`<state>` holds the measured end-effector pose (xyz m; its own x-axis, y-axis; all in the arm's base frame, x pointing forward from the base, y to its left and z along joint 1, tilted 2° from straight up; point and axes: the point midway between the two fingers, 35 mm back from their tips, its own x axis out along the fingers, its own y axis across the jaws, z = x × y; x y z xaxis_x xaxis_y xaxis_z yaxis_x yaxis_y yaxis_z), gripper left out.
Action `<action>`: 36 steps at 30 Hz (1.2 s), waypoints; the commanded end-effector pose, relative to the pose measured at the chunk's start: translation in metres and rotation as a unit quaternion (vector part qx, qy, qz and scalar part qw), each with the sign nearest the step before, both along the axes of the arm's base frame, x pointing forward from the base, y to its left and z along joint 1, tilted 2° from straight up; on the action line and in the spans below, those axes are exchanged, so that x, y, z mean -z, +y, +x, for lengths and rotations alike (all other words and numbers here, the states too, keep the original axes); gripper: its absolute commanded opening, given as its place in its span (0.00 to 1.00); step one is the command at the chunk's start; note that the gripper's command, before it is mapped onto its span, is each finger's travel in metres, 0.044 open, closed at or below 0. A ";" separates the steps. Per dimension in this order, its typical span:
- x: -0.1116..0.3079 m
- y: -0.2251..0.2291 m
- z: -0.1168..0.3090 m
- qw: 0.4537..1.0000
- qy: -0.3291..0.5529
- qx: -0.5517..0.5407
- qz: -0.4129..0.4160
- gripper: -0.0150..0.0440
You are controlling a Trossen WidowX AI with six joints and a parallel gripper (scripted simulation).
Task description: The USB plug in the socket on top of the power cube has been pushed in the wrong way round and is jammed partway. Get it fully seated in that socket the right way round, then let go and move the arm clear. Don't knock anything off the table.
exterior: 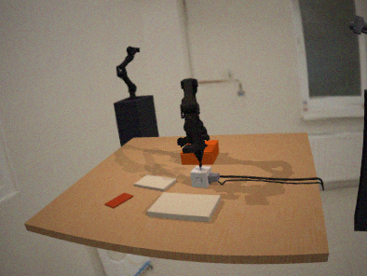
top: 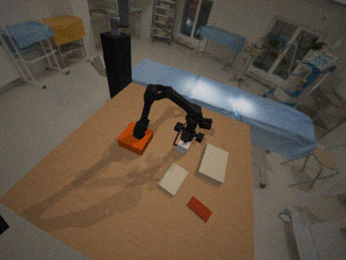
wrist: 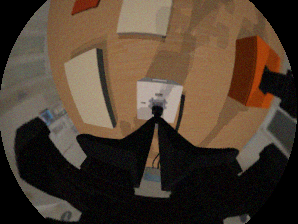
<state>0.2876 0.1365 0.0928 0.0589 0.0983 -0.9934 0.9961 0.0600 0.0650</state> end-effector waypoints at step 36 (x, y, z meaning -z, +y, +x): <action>0.005 0.000 0.000 1.000 0.001 -0.002 0.001 0.25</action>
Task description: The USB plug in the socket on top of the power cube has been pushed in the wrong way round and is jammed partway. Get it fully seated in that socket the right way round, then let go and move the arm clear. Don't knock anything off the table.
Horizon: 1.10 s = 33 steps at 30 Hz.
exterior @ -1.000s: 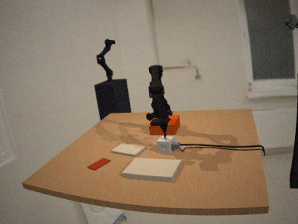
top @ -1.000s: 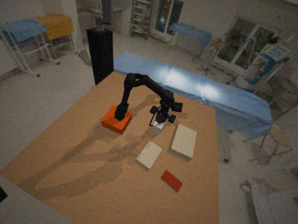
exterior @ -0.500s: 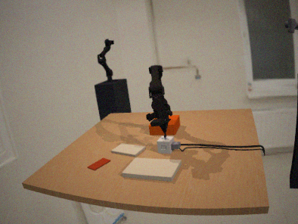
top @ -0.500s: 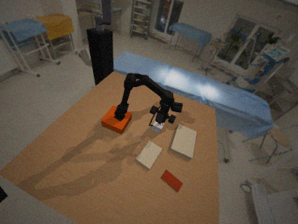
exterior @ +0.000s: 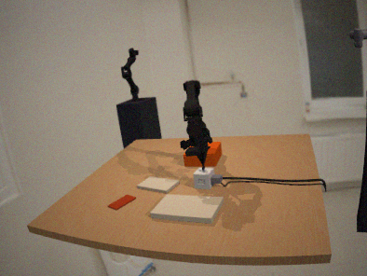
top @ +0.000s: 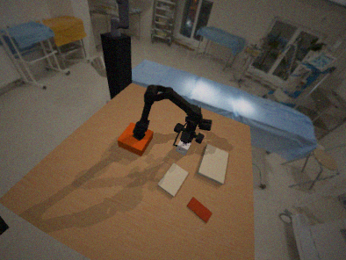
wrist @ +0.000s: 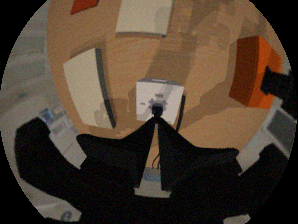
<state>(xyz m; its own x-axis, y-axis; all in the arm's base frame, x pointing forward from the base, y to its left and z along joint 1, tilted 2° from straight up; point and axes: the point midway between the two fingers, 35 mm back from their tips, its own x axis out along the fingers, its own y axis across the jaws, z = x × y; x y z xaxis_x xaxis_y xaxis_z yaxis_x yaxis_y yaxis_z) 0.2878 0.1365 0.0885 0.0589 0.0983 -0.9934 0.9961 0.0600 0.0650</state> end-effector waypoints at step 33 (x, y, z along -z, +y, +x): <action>0.005 0.000 0.000 1.000 0.001 -0.002 0.001 0.25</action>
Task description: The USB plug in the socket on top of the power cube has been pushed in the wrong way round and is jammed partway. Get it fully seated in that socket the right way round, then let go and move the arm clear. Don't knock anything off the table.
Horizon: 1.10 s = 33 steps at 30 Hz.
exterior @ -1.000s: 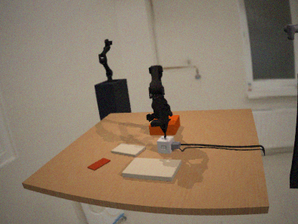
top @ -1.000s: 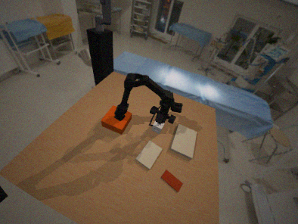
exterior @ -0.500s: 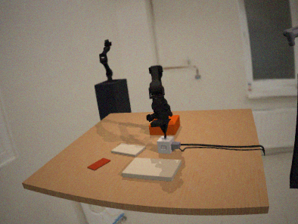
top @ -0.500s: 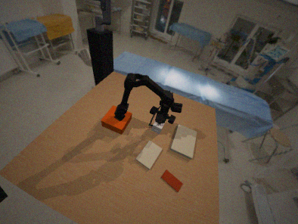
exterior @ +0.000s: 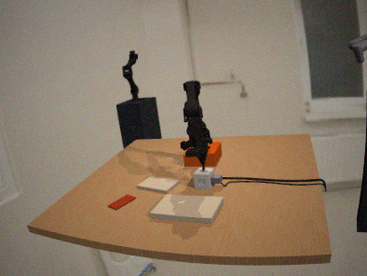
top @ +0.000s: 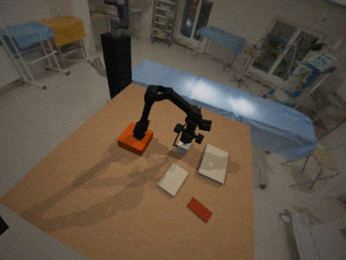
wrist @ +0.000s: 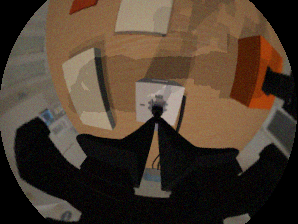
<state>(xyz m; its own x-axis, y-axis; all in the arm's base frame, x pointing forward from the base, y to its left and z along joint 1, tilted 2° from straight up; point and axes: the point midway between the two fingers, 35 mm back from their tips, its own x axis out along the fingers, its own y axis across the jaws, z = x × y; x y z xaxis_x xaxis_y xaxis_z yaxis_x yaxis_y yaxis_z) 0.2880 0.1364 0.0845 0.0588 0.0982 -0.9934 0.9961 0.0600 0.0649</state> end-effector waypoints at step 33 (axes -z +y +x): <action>0.005 0.000 0.000 1.000 0.001 -0.002 0.001 0.25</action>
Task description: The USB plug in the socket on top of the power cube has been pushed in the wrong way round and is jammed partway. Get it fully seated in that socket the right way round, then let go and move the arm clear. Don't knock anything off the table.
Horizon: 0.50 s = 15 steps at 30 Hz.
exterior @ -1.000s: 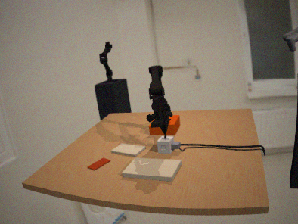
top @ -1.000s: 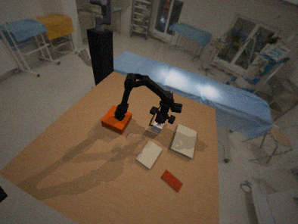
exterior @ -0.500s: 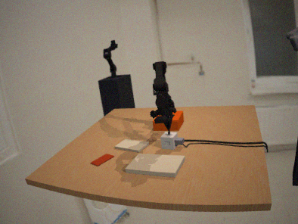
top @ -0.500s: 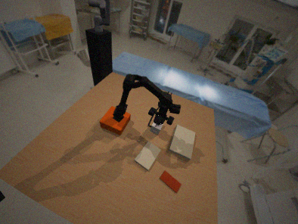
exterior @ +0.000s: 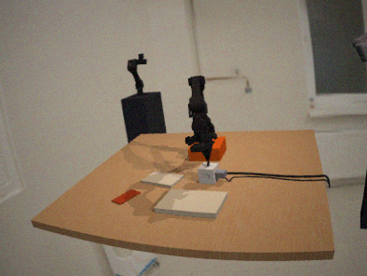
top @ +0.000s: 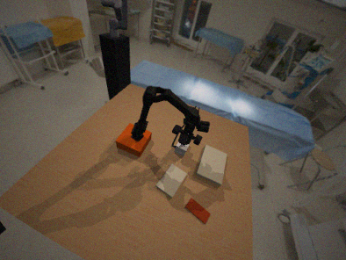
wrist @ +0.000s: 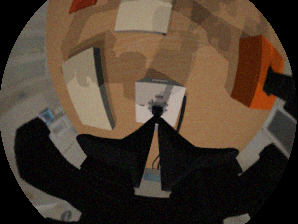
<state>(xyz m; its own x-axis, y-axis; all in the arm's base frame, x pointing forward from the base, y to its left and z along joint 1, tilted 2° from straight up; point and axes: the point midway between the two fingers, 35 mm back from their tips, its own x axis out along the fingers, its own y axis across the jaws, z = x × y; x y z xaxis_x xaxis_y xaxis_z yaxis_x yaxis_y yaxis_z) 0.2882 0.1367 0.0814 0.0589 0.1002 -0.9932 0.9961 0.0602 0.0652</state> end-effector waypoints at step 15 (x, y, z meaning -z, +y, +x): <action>0.004 0.000 0.000 1.000 0.001 -0.002 0.000 0.25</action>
